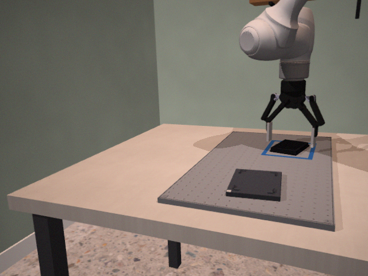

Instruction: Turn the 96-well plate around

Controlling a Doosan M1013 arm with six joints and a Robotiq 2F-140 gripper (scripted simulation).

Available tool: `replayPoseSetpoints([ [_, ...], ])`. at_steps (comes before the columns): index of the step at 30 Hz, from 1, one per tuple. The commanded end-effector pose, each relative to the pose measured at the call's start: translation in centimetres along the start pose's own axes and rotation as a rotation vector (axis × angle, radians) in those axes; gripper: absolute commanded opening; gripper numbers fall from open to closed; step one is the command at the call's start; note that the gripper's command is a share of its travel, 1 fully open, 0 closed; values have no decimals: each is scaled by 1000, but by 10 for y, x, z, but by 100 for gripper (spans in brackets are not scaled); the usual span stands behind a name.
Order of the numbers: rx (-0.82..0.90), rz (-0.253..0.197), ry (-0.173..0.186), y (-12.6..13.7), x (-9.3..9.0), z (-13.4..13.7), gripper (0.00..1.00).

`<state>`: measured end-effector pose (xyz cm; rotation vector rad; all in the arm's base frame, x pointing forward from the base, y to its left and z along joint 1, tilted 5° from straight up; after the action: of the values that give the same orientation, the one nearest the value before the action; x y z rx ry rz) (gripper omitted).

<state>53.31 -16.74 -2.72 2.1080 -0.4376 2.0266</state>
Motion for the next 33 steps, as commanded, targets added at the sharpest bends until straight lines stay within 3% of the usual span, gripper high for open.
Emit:
replayPoseSetpoints([
  [1, 0, 0, 0, 0, 0, 0, 100],
  [10, 0, 0, 0, 0, 0, 0, 100],
  [33, 0, 0, 0, 0, 51, 0, 100],
])
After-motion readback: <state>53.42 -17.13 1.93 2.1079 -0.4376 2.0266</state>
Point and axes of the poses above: the point where the finger pads meet when closed, its own x axis back along the fingers, its own z axis across the jaws, y = z × x, the point moved 4 cm from there along x, back along the fingers, and after that the axes turned 2 degrees about -x, right-handed, at the moved point
